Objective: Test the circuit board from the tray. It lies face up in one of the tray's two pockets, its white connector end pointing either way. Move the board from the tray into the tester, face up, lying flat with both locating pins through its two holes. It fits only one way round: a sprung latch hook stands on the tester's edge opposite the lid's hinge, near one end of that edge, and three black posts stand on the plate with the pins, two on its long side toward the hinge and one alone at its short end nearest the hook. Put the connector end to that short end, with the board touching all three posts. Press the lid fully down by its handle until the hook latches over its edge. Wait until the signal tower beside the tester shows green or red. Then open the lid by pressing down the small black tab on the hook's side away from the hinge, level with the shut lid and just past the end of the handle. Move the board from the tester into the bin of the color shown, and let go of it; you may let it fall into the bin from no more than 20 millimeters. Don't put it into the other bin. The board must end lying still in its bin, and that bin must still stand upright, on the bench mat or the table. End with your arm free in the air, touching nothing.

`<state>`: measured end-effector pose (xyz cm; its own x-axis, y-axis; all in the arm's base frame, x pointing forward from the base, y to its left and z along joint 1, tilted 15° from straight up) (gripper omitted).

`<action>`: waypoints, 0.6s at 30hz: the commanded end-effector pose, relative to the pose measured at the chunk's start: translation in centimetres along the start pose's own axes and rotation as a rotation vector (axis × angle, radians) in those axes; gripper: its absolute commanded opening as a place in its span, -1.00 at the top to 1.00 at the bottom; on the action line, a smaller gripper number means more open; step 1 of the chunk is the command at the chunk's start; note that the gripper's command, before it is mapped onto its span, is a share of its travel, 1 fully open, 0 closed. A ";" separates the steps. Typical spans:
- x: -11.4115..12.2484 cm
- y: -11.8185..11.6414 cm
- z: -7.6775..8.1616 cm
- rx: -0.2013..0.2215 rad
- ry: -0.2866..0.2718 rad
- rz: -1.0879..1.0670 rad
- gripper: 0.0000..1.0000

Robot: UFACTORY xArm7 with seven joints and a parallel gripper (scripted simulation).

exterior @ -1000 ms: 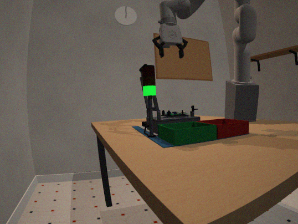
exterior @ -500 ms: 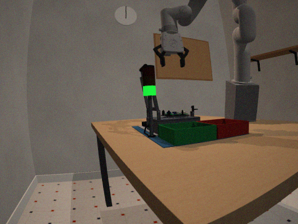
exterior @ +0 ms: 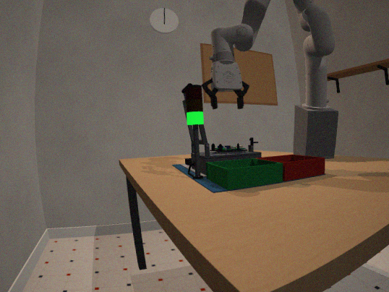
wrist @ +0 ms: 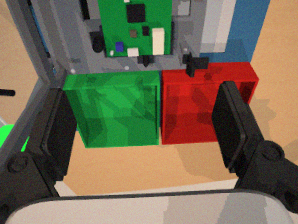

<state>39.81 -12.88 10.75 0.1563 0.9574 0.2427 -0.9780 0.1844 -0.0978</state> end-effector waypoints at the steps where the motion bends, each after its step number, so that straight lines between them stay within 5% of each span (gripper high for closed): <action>1: -0.1 -0.4 -2.5 -0.006 0.002 0.000 -1.00; 18: -0.2 -0.4 -7.7 -0.006 0.002 0.000 -1.00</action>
Point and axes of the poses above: the point where the finger pads meet when closed, its own z axis back along the fingers, its own y axis across the jaws, x = y × z, the point moved 8 cm from there along z, back along the fingers, and after that the axes turned 7 degrees about z, right-handed, at the moved point
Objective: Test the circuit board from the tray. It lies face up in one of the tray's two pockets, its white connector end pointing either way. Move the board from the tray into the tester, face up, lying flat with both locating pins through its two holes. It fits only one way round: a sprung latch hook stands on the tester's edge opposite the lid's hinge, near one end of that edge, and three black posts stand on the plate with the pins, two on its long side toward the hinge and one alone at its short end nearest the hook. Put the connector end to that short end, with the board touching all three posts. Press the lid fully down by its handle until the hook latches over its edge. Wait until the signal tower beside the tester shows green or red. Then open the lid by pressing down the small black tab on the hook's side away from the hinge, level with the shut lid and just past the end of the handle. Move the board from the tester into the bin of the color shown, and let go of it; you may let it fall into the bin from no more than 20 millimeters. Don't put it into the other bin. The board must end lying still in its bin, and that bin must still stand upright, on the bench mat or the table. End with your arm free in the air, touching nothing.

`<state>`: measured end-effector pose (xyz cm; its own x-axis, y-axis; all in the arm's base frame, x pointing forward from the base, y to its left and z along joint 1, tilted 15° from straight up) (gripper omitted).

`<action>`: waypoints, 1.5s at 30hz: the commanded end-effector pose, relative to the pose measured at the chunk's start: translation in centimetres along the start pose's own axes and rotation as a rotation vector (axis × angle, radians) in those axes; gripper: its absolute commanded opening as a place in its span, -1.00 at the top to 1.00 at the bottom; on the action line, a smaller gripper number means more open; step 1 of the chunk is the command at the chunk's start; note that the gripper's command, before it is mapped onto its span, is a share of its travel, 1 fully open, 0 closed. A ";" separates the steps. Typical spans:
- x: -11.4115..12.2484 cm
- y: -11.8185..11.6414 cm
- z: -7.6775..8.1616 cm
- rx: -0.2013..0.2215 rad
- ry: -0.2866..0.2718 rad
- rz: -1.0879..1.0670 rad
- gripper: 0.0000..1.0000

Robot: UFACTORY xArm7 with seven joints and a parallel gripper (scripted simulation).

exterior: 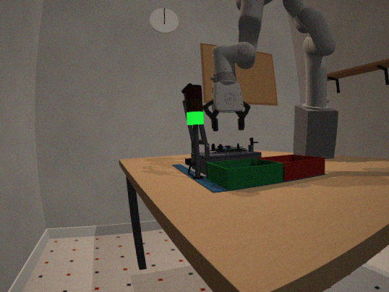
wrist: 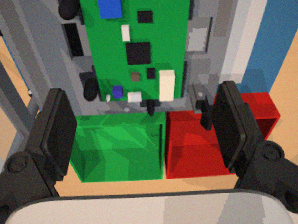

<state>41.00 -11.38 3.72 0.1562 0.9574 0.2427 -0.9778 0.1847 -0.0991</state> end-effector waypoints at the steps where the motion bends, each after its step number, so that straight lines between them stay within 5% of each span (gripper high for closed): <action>1: -0.1 -0.2 -0.4 -0.005 0.002 0.000 -1.00; 20: -0.1 -0.2 -0.9 -0.005 0.002 0.000 -1.00; 35: -0.1 -0.3 -5.3 -0.005 0.002 0.000 -1.00; 45: -0.1 -0.3 -5.7 -0.005 0.002 0.000 -1.00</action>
Point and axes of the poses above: the point where the finger pads meet when closed, its own z axis back along the fingers, its own y axis across the jaws, x = y × z, the point moved 8 cm from there along z, back along the fingers, and after that the axes turned 7 degrees about z, right-handed, at the moved point
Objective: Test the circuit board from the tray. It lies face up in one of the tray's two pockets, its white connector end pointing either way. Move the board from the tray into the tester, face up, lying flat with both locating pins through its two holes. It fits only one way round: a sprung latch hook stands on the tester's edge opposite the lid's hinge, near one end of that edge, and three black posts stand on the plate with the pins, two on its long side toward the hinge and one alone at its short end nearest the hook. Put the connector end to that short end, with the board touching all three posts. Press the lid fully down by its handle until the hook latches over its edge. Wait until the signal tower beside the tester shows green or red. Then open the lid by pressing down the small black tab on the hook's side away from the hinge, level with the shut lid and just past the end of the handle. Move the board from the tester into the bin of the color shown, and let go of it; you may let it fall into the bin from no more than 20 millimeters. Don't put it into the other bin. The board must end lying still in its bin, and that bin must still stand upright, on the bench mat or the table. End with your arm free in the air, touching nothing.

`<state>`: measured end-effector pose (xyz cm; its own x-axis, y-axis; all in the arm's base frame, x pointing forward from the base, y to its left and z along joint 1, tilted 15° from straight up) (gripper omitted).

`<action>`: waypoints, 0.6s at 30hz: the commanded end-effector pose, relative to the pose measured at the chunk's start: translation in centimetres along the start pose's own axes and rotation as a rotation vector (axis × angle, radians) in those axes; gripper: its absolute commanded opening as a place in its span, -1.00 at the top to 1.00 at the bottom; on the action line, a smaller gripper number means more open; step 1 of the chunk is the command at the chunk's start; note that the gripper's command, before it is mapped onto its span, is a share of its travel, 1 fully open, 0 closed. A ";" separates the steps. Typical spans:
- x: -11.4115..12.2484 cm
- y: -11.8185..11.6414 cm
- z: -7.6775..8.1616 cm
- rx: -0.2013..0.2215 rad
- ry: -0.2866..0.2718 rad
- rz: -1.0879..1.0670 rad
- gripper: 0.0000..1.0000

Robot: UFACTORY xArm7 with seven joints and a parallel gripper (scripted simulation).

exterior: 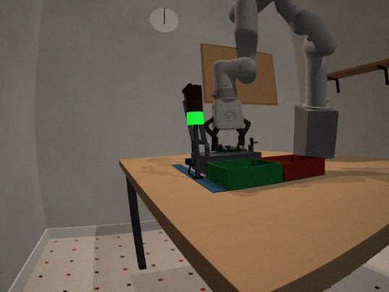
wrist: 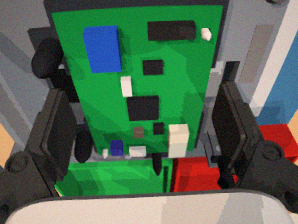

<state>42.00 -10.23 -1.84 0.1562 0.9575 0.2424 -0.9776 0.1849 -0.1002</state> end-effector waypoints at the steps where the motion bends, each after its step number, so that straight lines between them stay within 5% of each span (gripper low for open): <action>1: -0.1 -0.1 0.1 -0.003 0.001 0.000 -1.00; 18: -0.1 -0.1 0.1 -0.003 0.001 0.000 -0.78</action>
Point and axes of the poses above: the point where the finger pads meet when closed, its own z axis back along the fingers, its own y axis across the jaws, x = y × z, the point moved 8 cm from there along z, back along the fingers, and after that the axes turned 7 degrees about z, right-handed, at the moved point
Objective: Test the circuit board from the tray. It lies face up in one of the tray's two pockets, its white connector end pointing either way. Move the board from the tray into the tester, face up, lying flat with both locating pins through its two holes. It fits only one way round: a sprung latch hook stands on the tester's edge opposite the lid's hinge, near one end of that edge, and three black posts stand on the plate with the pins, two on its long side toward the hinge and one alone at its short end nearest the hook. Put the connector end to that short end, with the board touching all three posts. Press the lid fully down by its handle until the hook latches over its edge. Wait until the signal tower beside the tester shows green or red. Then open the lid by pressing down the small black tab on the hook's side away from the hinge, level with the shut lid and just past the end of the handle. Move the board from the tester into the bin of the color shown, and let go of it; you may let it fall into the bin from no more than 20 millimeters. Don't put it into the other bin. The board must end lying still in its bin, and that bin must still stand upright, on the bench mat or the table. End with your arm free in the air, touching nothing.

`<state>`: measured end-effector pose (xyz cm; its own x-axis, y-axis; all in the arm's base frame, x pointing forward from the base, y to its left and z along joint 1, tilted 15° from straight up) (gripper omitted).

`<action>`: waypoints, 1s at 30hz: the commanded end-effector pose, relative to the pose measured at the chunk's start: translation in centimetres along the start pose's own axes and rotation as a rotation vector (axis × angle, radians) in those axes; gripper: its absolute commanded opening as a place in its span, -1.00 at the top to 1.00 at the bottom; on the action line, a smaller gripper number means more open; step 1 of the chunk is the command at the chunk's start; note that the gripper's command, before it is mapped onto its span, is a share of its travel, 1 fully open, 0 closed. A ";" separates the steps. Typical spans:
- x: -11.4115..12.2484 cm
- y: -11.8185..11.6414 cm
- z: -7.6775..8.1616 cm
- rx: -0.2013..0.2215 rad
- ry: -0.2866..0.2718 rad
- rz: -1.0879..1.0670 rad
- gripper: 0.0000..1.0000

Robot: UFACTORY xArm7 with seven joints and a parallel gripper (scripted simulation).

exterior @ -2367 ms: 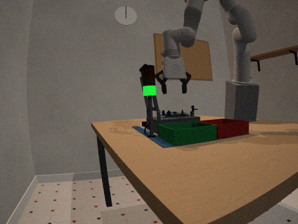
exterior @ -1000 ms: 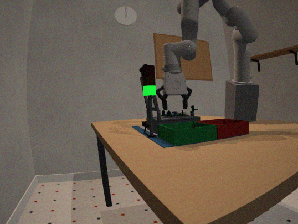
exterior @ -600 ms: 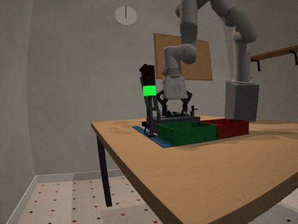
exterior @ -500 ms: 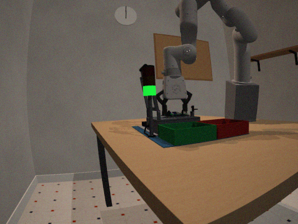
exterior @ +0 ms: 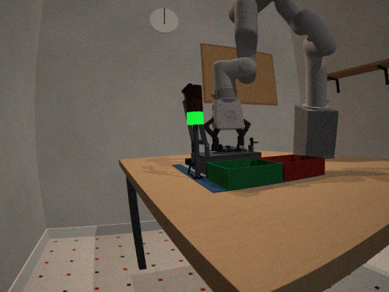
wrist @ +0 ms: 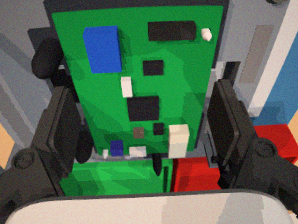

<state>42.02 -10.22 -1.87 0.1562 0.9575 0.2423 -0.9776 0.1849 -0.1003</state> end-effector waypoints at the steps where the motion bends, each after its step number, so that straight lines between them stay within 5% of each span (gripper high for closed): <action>1: 0.0 -0.1 0.1 -0.003 0.001 0.000 -0.78; 30: 0.0 -0.1 0.1 -0.003 0.001 0.000 -0.63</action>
<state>42.03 -10.23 -1.86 0.1562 0.9576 0.2423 -0.9776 0.1849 -0.1007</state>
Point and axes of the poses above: the point where the finger pads meet when closed, its own z axis back along the fingers, its own y axis across the jaws, x = y × z, the point moved 8 cm from there along z, back along the fingers, and after that the axes turned 7 degrees about z, right-handed, at the moved point
